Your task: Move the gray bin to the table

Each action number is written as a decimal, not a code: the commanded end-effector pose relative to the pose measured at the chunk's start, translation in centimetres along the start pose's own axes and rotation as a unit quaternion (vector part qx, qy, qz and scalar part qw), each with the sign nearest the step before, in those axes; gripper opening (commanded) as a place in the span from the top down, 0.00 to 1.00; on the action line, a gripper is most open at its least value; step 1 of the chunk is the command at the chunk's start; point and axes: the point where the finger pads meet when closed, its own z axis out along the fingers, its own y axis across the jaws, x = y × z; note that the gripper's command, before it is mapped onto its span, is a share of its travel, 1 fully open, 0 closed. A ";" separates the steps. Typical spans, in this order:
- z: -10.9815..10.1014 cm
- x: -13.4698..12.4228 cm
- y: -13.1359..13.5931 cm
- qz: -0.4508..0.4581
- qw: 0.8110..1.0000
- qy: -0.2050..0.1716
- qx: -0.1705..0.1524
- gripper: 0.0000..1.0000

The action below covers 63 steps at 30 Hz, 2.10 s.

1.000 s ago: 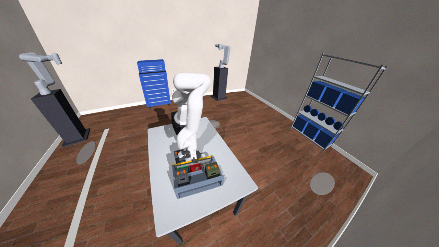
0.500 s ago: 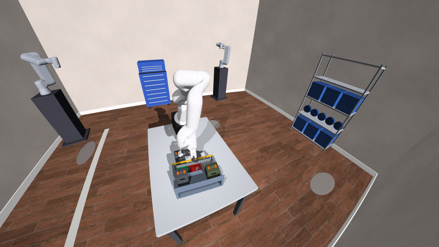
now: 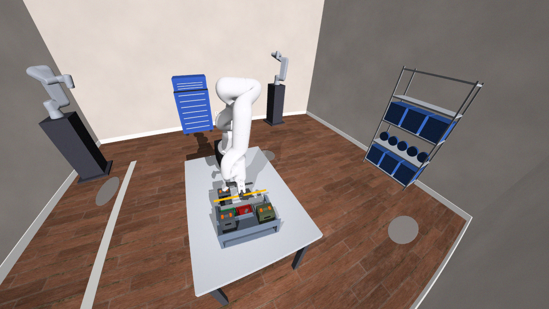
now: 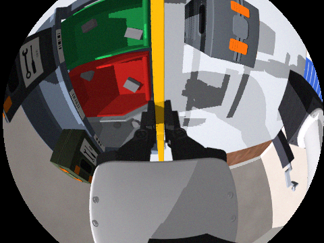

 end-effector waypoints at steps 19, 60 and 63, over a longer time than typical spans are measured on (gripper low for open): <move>-4.2 0.0 0.0 0.001 1.000 -0.006 -0.004 1.00; -2.6 0.0 0.0 0.001 1.000 -0.006 -0.004 1.00; -2.4 0.0 0.0 0.001 1.000 -0.006 -0.004 1.00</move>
